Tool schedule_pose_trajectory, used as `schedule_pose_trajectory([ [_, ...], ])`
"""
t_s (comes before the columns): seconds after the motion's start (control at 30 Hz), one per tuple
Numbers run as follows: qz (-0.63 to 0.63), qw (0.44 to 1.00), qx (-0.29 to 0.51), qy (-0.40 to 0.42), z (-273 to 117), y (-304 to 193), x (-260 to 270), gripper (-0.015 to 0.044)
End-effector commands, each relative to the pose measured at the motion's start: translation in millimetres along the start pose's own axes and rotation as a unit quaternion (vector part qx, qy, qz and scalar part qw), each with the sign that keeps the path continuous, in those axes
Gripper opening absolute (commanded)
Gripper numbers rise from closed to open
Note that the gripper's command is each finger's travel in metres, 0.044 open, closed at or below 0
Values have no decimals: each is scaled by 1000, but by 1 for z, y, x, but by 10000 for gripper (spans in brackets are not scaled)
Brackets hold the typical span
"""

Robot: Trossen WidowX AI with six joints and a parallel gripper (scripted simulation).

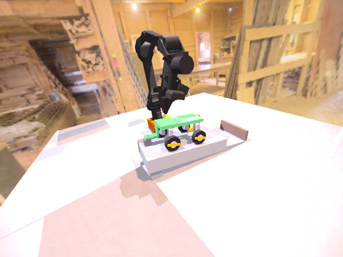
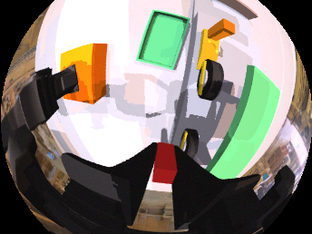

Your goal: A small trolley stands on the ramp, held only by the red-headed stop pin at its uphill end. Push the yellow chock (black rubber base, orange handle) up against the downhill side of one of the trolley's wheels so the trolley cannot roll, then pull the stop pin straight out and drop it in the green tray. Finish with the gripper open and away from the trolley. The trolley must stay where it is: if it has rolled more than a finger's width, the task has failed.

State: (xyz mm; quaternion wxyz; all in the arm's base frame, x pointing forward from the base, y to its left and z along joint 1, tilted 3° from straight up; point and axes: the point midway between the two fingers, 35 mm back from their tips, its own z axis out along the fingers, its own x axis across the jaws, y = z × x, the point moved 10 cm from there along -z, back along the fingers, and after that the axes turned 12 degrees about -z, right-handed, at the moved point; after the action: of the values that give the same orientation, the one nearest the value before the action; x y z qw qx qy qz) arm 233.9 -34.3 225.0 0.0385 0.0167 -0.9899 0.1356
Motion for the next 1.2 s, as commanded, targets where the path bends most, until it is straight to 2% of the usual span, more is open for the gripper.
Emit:
schedule_pose_trajectory([
  [0.0, 1, 1000, -4, 4, -1, 15, -4, 0],
  [0.87, 0, 1000, -8, 3, -15, 112, -19, 0],
  [1.17, -47, 999, -18, -2, -15, 110, -17, 0],
])
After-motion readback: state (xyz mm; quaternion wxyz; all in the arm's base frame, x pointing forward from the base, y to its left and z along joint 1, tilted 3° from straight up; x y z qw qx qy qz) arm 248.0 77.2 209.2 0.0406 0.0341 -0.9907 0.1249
